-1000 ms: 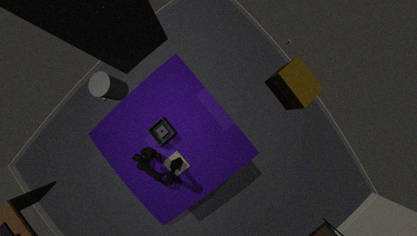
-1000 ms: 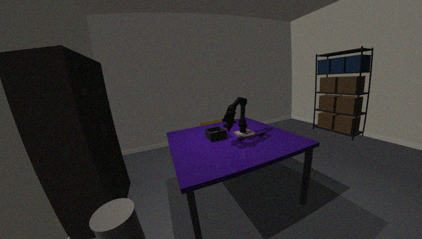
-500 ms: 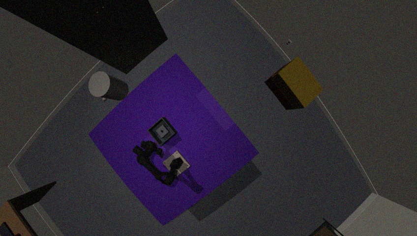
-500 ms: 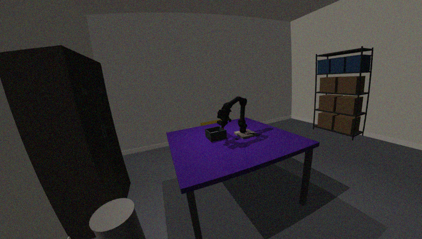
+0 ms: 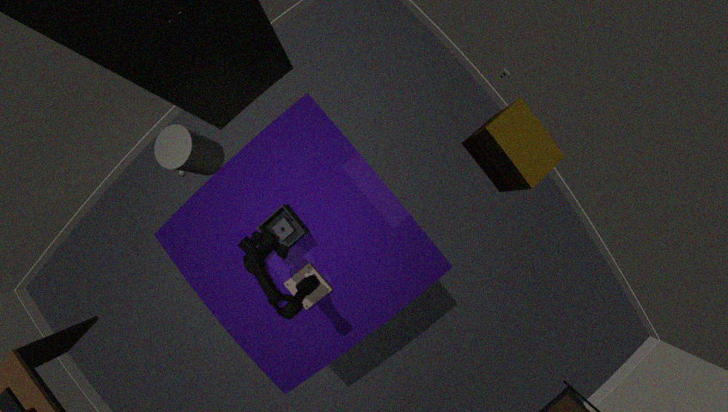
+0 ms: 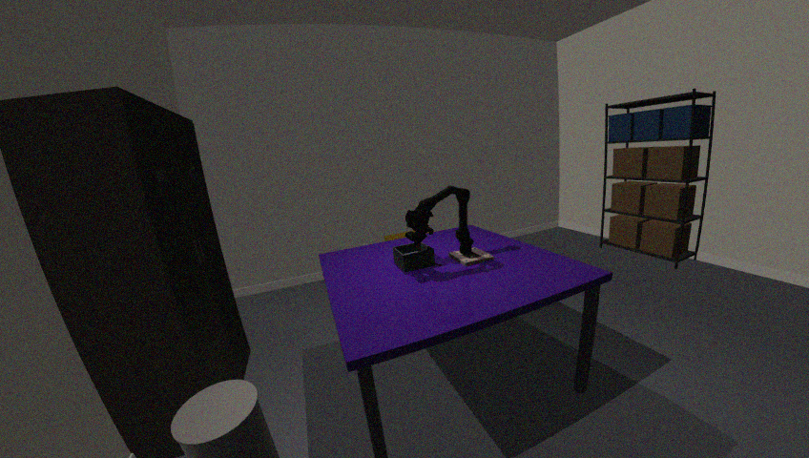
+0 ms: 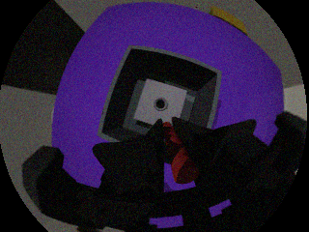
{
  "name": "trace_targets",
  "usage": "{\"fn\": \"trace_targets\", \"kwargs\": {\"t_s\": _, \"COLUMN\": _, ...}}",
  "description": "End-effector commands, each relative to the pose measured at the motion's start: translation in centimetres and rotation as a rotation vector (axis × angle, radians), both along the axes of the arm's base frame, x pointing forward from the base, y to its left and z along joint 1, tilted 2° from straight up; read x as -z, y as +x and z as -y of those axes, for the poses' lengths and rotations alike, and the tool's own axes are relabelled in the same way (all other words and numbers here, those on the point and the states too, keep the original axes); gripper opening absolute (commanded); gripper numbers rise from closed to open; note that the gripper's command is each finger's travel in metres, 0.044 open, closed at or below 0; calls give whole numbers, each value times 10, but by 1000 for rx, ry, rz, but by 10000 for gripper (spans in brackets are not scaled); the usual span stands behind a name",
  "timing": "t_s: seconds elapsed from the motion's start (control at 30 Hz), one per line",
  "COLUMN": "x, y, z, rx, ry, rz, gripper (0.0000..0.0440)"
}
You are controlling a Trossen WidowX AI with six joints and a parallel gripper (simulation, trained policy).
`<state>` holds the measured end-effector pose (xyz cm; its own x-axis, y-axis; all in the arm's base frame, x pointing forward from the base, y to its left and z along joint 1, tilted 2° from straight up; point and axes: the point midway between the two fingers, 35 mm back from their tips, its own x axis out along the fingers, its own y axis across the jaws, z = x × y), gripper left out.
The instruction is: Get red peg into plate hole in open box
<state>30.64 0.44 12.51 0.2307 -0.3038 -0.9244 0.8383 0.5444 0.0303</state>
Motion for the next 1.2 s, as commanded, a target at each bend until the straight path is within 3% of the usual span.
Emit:
{"fn": "trace_targets", "kwargs": {"t_s": 0.0, "x": 4, "y": 10, "z": 9, "rx": -15, "ry": 9, "rz": -2, "gripper": 1}}
{"fn": "trace_targets", "kwargs": {"t_s": 0.53, "x": 44, "y": 27, "z": 35, "rx": -145, "ry": 60, "rz": -88, "gripper": 11}}
{"fn": "trace_targets", "kwargs": {"t_s": 0.77, "x": 61, "y": 28, "z": 37, "rx": -178, "ry": 98, "rz": -134, "gripper": 157}}
{"fn": "trace_targets", "kwargs": {"t_s": 0.9, "x": 56, "y": 39, "z": 42, "rx": -209, "ry": 101, "rz": -125, "gripper": 198}}
{"fn": "trace_targets", "kwargs": {"t_s": 1.17, "x": 40, "y": 62, "z": 41, "rx": -232, "ry": 148, "rz": -107, "gripper": 405}}
